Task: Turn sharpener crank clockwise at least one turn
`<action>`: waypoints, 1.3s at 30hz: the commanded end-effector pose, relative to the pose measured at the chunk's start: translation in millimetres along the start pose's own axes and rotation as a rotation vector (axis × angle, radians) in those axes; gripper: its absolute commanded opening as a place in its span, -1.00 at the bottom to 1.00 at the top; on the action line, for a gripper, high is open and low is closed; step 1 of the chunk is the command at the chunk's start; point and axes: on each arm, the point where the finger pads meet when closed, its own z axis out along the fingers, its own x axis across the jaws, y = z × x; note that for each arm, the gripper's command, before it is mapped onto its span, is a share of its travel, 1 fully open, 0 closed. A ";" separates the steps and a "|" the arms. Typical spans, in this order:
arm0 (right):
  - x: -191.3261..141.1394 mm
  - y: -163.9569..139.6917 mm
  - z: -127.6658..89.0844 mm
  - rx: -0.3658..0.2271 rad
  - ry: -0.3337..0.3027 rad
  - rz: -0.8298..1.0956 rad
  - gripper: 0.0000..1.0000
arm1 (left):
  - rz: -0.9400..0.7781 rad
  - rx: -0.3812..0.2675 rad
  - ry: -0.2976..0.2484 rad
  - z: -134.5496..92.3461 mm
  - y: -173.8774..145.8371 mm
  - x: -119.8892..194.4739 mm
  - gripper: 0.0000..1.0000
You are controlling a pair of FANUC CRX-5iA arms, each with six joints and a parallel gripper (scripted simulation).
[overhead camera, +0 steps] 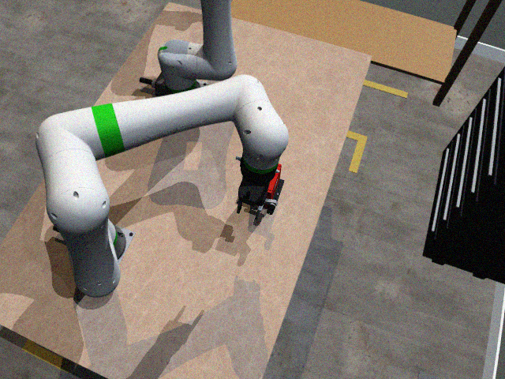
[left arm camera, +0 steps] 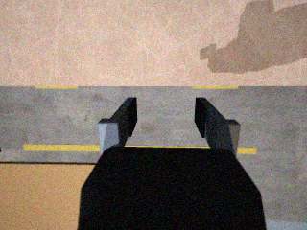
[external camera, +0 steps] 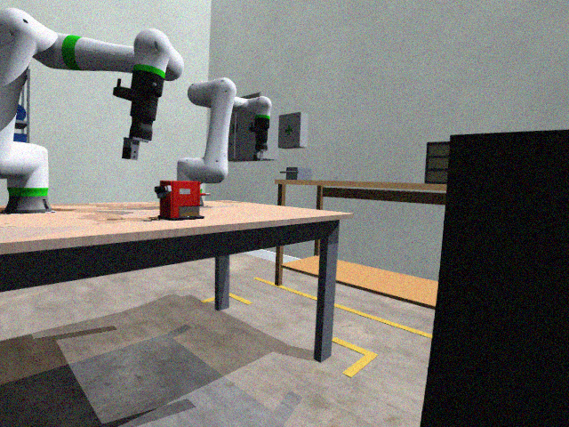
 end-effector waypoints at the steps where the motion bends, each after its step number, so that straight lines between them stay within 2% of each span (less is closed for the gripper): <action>1: -14.3 14.5 2.1 -0.020 -0.020 0.002 1.00 | 0.000 -0.002 0.000 -0.8 0.2 -0.1 1.00; 5: -47.0 53.1 7.8 -0.076 -0.072 0.007 1.00 | 0.000 -0.002 0.000 -0.8 0.2 -0.1 1.00; 10: -51.4 58.5 8.6 -0.083 -0.079 0.008 1.00 | 0.000 -0.002 0.000 -0.8 0.2 -0.1 1.00; 11: -51.4 58.5 8.6 -0.083 -0.079 0.008 -1.00 | 0.000 -0.002 0.000 -0.8 0.2 -0.1 1.00; 39: -51.4 58.5 8.6 -0.083 -0.079 0.008 -1.00 | 0.000 -0.002 0.000 -0.8 0.2 -0.1 1.00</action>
